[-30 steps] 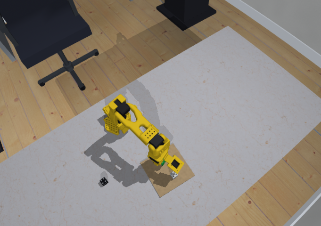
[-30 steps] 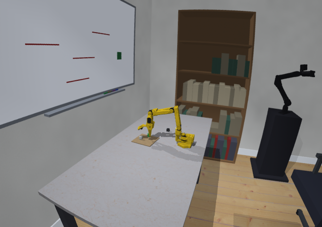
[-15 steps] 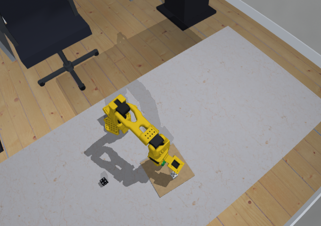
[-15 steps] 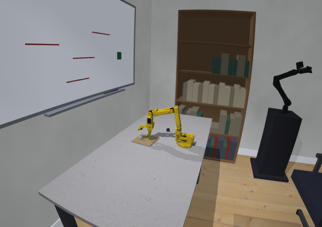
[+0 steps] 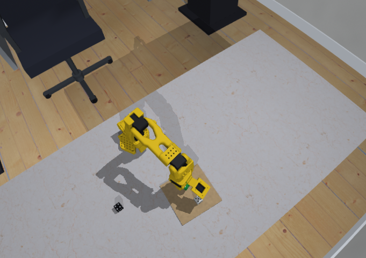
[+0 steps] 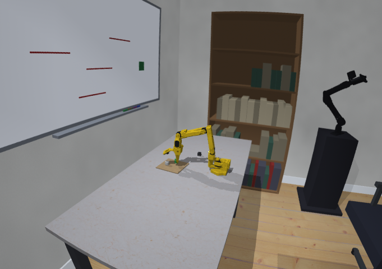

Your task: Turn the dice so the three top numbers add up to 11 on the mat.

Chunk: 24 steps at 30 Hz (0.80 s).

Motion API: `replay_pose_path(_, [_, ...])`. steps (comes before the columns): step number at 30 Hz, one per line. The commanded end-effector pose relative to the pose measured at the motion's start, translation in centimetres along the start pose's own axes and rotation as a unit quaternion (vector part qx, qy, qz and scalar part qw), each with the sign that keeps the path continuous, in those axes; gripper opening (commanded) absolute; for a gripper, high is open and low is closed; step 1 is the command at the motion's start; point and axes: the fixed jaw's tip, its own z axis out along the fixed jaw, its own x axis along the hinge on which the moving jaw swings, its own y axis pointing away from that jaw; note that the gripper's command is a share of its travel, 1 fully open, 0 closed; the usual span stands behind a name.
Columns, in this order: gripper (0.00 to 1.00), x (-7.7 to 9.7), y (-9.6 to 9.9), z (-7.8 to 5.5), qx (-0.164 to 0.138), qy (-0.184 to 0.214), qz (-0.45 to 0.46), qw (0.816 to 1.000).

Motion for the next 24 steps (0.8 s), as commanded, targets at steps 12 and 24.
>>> replay_pose_path(12, [0.0,-0.4,0.2,0.3,0.001,-0.013,0.0,1.0])
replay_pose_path(24, [0.0,-0.4,0.2,0.8,0.001,-0.013,0.0,1.0])
